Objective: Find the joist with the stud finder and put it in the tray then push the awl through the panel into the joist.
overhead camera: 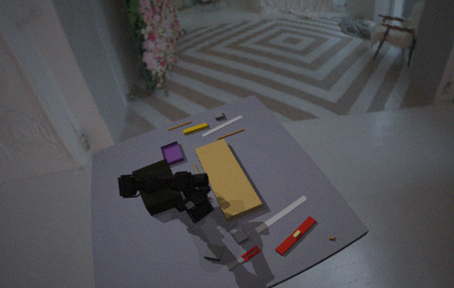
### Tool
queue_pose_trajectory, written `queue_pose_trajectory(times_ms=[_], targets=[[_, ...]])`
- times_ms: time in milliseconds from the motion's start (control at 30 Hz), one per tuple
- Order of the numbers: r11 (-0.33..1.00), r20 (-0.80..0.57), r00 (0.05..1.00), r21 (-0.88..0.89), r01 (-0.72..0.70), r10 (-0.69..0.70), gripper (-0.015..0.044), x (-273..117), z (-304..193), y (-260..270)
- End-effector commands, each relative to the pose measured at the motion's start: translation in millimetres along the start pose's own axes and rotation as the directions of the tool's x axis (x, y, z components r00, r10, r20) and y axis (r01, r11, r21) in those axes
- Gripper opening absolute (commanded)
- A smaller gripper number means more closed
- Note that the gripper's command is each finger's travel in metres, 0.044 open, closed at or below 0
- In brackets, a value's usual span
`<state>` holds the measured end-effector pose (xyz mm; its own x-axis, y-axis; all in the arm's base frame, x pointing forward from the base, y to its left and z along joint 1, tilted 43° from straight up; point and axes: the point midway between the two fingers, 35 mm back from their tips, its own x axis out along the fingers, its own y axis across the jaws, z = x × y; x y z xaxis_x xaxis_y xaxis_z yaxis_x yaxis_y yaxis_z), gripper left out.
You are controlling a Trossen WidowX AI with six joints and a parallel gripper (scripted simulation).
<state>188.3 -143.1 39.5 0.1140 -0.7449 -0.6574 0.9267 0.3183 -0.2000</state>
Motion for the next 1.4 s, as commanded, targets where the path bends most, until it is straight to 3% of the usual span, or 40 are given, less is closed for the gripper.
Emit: queue_pose_trajectory(times_ms=[0, 467, 900, 1367], targets=[[1.000, -0.005, 1.000, -0.010, 0.004, -0.004, 0.0433, 4.9, -2.8, -1.8], [1.000, -0.005, 1.000, -0.010, 0.004, -0.004, 0.0340, 4.9, -2.8, -1.8], [1.000, -0.011, 1.000, -0.009, 0.003, -0.003, 0.0000, -6.5, -2.2, 0.6], [1.000, -0.014, 1.000, -0.008, 0.002, -0.002, 0.0000, -22.7, -0.8, 2.0]])
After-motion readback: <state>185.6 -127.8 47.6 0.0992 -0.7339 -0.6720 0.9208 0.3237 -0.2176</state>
